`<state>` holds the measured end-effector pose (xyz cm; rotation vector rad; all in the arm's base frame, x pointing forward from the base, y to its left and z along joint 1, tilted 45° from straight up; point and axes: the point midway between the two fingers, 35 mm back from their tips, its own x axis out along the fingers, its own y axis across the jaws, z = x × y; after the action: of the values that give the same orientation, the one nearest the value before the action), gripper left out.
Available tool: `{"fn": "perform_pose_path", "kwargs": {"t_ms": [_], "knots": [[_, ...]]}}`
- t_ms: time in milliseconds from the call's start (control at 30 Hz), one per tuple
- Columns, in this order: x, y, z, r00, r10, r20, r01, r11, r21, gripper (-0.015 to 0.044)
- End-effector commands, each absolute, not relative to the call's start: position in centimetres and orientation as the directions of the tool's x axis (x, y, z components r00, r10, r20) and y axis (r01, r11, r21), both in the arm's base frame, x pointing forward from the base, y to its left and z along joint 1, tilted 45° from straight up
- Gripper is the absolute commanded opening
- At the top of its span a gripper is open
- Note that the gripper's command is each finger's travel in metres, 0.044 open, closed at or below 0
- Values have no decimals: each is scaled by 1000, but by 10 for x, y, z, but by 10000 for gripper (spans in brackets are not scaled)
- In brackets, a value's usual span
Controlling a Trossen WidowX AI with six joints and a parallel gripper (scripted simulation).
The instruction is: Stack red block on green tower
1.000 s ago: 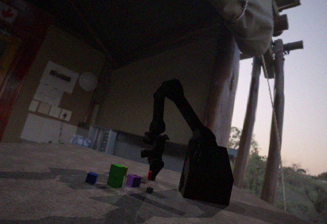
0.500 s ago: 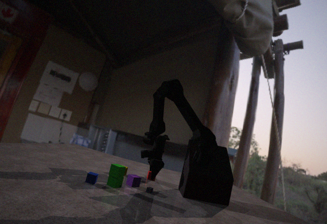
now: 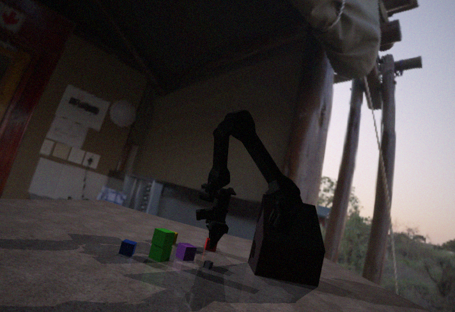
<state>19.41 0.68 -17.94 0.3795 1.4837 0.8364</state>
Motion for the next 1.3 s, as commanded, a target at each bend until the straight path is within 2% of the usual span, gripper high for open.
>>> {"fn": "perform_pose_path", "kwargs": {"t_ms": [0, 67, 733, 1000, 1267], "knots": [[195, 3, -176, -115, 690, -714, -251, 676, 693, 45], [196, -2, -171, -115, 690, -715, -251, 676, 693, 0], [208, -75, -97, -115, 687, -718, -251, 679, 690, 0], [209, -75, -95, -115, 686, -718, -250, 680, 690, 0], [242, -56, -71, -110, 662, -742, -244, 705, 665, 0]]}}
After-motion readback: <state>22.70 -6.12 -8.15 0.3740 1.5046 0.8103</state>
